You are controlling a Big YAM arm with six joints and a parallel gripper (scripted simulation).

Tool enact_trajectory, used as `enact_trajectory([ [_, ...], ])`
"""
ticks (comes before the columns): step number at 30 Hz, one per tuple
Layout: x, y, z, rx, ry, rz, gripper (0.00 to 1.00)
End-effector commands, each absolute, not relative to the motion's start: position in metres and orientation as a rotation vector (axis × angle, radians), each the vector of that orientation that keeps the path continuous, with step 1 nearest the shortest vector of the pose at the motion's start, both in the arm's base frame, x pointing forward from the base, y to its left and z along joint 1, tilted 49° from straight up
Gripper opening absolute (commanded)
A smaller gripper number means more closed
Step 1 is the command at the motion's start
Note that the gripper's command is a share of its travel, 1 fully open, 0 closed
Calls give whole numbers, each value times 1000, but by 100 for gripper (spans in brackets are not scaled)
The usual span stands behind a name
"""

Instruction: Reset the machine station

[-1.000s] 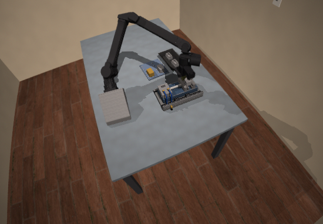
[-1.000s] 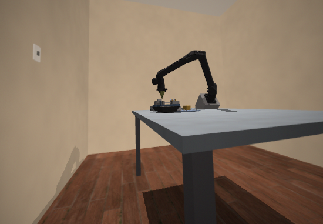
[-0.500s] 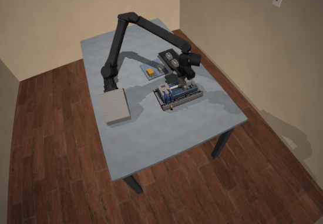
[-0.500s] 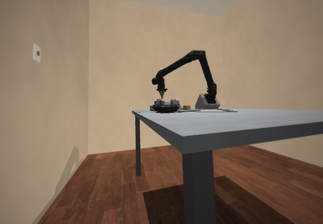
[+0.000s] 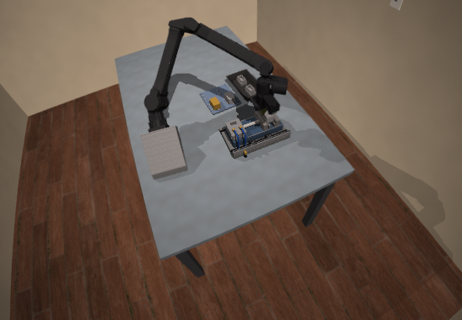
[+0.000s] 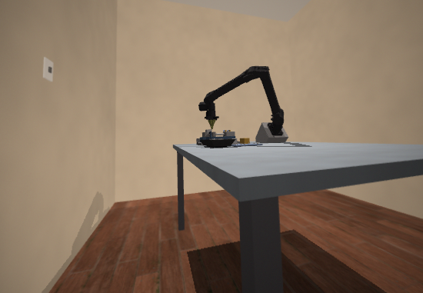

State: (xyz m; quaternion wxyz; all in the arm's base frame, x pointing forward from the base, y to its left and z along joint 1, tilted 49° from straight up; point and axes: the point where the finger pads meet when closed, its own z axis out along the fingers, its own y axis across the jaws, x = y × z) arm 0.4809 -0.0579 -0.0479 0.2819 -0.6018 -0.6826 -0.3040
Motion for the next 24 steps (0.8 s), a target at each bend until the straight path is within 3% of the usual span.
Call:
enact_trajectory([
  [1,481,-43,-58,-1592,-1824,-797,0],
  [24,478,-36,-64,-1590,-1820,-794,0],
])
